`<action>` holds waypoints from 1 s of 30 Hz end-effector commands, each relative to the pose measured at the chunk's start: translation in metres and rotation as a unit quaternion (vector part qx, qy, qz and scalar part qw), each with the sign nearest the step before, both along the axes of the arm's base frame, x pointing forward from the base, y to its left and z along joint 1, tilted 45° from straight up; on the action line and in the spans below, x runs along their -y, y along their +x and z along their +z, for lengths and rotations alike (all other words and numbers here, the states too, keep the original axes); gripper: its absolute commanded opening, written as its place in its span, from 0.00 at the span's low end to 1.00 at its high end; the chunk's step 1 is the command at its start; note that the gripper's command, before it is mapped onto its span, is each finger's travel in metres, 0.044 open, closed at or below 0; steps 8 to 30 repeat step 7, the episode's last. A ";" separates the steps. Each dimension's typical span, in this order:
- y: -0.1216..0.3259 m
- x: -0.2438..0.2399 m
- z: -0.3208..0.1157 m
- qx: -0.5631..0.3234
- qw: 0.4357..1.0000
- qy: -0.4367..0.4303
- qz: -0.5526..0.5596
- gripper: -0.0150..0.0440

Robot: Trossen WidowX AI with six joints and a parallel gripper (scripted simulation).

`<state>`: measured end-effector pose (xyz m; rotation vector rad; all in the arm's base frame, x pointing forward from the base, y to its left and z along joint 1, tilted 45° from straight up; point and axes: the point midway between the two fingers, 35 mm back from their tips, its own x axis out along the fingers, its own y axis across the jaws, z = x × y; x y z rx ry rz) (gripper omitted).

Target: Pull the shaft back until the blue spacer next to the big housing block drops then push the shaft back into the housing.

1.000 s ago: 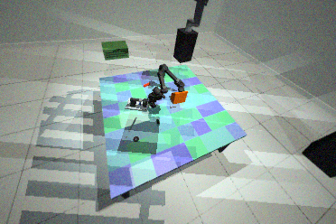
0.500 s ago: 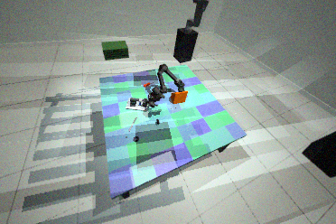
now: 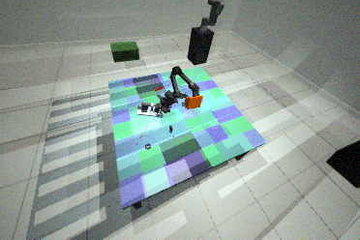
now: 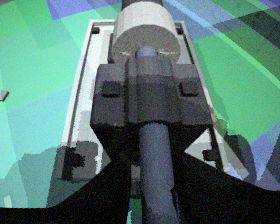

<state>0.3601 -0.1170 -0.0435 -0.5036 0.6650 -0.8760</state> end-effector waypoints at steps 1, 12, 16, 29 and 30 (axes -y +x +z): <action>0.000 -0.001 0.000 0.000 1.000 0.000 0.001 0.61; -0.002 -0.007 0.002 0.000 1.000 0.002 0.000 0.88; -0.002 -0.007 0.002 0.000 1.000 0.002 0.000 0.88; -0.002 -0.007 0.002 0.000 1.000 0.002 0.000 0.88; -0.002 -0.007 0.002 0.000 1.000 0.002 0.000 0.88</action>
